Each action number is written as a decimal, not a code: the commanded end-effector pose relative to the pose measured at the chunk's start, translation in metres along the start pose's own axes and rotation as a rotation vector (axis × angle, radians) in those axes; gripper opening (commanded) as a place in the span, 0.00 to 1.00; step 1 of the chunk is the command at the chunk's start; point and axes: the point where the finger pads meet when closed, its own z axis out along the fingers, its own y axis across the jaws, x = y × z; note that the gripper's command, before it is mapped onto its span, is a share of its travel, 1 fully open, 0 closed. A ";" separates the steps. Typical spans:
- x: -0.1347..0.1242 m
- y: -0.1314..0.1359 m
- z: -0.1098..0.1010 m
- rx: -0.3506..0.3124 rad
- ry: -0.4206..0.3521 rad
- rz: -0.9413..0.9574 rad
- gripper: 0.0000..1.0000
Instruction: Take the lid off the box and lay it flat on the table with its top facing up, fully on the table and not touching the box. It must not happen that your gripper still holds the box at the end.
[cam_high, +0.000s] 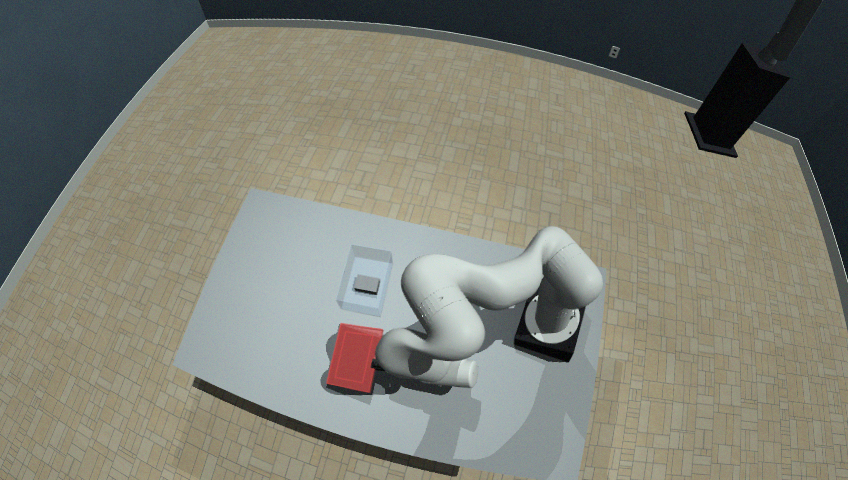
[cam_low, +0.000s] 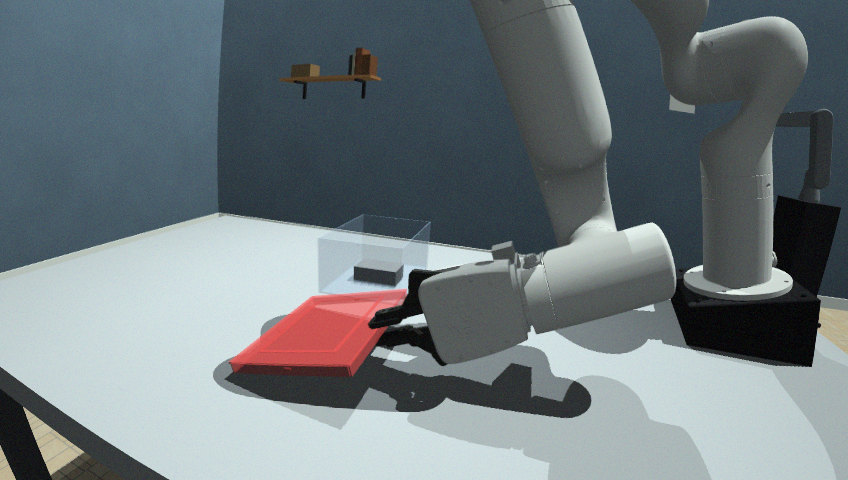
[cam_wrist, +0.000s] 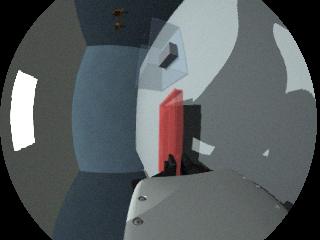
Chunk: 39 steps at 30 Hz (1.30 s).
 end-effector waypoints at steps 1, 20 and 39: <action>0.000 0.004 0.001 0.015 0.000 0.001 0.00; 0.000 0.002 0.001 0.015 0.000 0.001 0.32; 0.000 -0.001 0.001 0.015 0.000 0.001 0.36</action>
